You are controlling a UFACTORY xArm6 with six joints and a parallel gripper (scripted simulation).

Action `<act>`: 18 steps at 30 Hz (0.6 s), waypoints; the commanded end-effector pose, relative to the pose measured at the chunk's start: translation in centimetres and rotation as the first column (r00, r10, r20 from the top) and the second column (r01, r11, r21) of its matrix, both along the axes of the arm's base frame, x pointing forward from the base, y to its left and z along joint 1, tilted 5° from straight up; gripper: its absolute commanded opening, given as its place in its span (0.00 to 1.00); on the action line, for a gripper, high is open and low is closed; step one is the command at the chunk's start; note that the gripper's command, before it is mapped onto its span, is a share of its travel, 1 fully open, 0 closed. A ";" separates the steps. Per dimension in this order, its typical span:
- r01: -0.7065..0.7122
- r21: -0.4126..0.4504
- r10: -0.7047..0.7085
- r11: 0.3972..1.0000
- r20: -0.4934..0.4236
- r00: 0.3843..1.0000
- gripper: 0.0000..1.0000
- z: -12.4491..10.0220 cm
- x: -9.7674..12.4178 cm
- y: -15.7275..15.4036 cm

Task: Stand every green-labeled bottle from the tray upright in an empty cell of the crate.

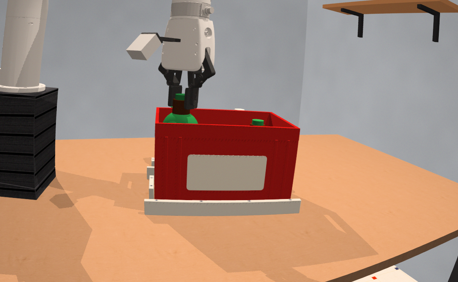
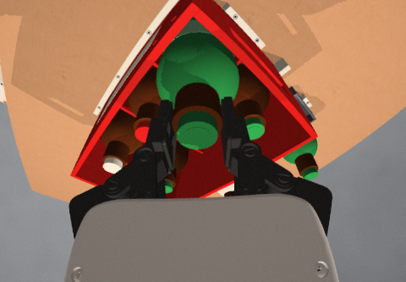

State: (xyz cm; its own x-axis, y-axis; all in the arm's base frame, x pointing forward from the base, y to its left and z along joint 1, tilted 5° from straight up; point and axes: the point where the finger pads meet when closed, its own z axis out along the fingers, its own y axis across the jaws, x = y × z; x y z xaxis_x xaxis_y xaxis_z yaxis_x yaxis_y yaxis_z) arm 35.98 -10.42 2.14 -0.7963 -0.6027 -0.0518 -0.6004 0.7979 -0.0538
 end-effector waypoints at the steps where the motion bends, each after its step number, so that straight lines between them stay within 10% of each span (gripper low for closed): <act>1: 0.000 -0.001 0.000 1.000 0.004 1.000 0.00 0.0 0.2 0.0; 18: 0.000 -0.001 0.000 1.000 0.004 1.000 0.00 -1.4 0.3 -0.1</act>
